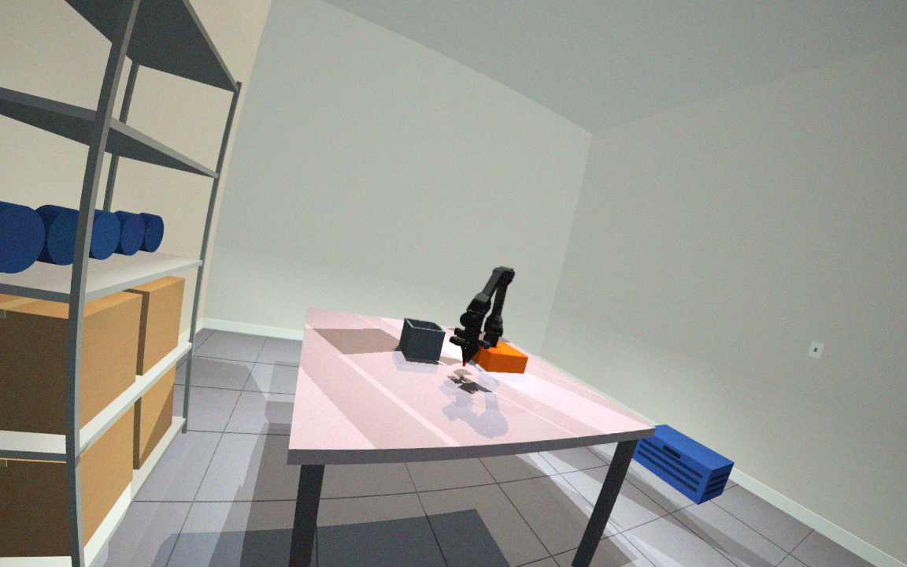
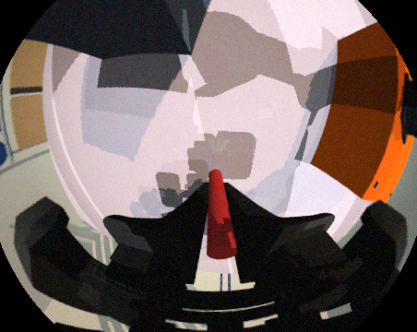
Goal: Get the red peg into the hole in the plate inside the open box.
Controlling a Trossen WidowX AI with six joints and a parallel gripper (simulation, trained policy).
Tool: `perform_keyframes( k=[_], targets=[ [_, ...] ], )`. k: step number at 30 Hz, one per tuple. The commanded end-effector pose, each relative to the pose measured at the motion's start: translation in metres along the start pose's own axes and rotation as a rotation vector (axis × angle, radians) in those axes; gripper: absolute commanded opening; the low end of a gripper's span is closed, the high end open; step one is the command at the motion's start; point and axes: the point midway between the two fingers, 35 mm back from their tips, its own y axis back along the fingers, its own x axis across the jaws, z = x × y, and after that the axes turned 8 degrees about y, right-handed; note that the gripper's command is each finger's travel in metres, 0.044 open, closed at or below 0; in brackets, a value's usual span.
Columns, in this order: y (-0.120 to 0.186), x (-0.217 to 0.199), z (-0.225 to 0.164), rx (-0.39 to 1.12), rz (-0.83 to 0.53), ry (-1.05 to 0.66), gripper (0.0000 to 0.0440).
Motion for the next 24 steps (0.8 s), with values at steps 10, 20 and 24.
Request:
perform_keyframes(
  k=[10, 20, 24],
  targets=[
    [0.041, 0.037, -0.004, 0.030, 0.128, 0.008, 0.0000],
    [0.082, 0.067, 0.013, 0.004, 0.236, 0.024, 0.0000],
    [0.098, 0.075, 0.024, -0.016, 0.263, 0.027, 0.0000]
  ],
)
